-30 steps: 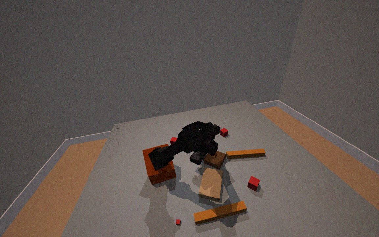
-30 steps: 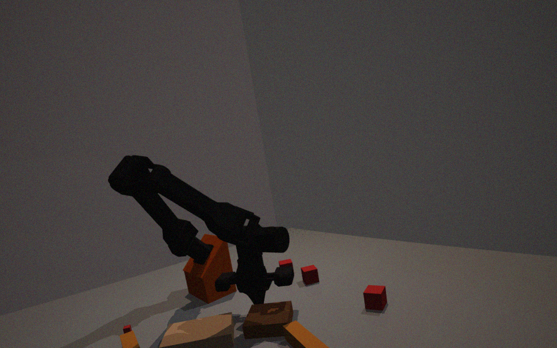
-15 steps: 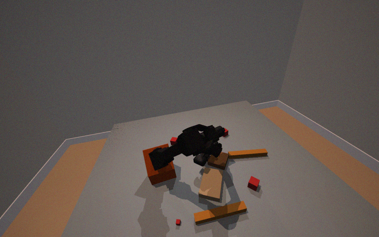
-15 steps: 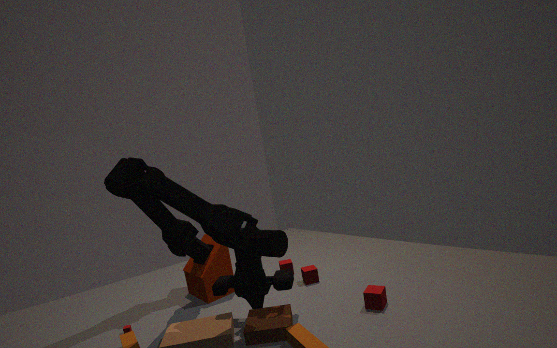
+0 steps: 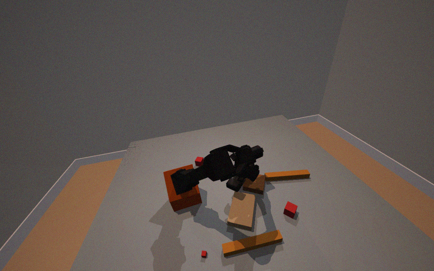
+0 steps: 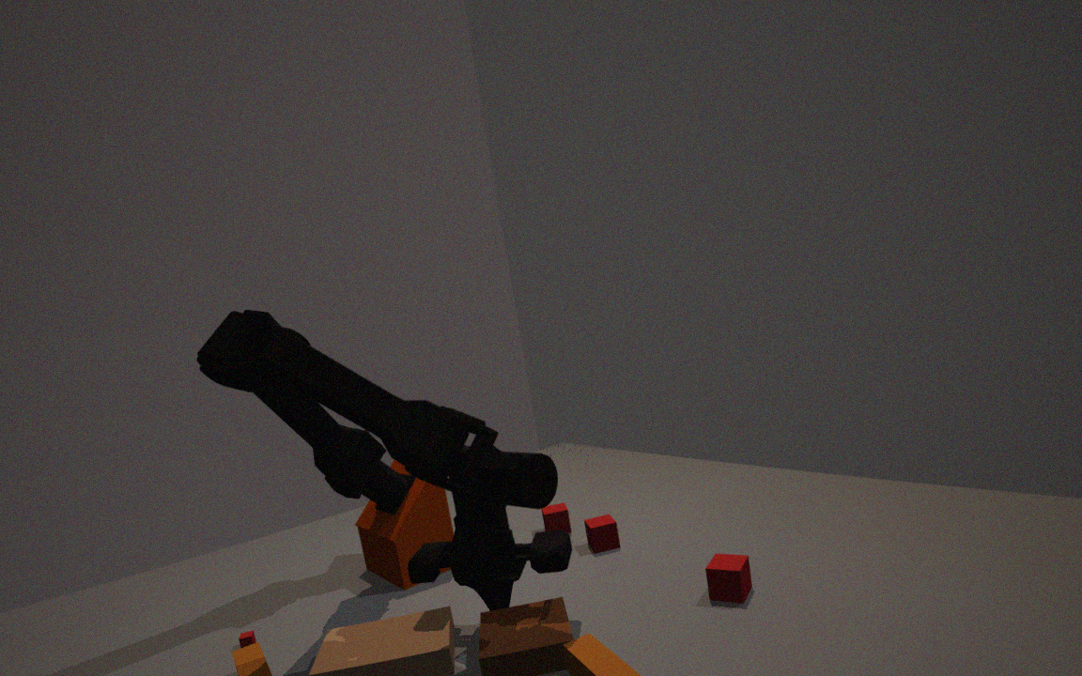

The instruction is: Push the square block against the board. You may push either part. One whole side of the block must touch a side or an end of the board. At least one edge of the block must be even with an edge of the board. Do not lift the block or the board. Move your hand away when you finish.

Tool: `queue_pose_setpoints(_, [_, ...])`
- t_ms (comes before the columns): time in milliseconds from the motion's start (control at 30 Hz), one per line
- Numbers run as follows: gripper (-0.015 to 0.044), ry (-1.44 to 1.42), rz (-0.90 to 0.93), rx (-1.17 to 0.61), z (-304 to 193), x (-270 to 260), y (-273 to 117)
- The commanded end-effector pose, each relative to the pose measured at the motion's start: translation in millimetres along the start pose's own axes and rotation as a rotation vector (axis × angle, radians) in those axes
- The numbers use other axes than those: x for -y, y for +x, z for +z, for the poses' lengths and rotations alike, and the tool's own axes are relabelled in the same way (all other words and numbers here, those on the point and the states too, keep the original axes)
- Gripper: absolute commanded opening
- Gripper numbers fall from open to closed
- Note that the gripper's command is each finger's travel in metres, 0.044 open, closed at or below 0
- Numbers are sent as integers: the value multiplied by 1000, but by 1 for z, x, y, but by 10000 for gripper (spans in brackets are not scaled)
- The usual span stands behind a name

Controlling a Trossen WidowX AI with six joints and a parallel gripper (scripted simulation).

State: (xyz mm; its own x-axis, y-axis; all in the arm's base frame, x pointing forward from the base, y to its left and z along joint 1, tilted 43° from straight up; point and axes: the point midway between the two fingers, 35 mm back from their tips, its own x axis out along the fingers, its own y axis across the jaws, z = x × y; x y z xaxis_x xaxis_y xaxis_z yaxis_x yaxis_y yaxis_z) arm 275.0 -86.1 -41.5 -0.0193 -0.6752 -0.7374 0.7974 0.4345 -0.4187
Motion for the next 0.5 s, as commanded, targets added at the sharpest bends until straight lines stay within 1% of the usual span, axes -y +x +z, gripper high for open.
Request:
queue_pose_setpoints(0, [0, 2, 2, 7, 5, -2, -1])
queue_pose_setpoints(467, [0, 1, 2, 6, -16, -3, 0])
